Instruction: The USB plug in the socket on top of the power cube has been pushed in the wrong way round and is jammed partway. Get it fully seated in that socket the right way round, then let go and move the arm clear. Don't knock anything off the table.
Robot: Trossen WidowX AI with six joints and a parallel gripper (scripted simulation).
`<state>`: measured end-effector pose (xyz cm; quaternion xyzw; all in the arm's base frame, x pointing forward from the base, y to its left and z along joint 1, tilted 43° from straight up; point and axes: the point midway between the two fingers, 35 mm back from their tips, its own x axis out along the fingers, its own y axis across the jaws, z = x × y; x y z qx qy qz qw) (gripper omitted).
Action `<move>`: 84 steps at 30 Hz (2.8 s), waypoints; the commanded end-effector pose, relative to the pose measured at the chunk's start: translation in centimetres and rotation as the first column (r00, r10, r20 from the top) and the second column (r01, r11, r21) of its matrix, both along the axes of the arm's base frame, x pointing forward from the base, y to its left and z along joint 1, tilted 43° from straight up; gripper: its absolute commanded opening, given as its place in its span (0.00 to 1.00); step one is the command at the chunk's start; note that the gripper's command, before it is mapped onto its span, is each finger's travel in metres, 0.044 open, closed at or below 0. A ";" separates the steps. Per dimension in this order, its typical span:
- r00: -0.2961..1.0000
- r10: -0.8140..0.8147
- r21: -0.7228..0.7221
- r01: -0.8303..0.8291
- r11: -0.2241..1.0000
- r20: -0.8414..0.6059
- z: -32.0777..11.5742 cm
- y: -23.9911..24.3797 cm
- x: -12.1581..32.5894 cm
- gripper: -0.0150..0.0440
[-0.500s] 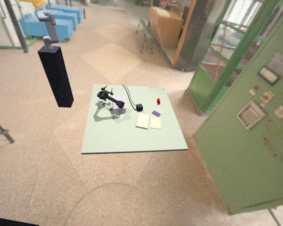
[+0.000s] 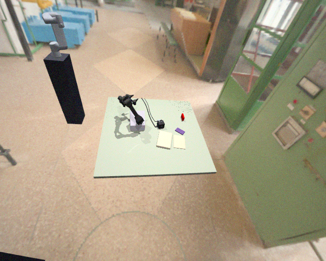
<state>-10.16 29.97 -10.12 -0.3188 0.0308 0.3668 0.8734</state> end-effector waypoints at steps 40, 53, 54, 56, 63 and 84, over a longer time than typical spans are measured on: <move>0.771 -0.420 -0.793 -0.585 -0.172 -0.478 11.1 -19.3 37.7 1.00; 0.771 -0.420 -0.793 -0.585 -0.172 -0.478 11.0 -19.8 37.7 1.00; 0.771 -0.420 -0.793 -0.585 -0.172 -0.478 11.0 -19.9 37.7 1.00; 0.771 -0.420 -0.793 -0.585 -0.172 -0.478 10.8 -20.0 37.8 1.00; 0.771 -0.420 -0.793 -0.585 -0.172 -0.478 10.3 -20.5 37.8 1.00; 0.772 -0.421 -0.793 -0.585 -0.173 -0.477 9.2 -21.6 38.0 1.00</move>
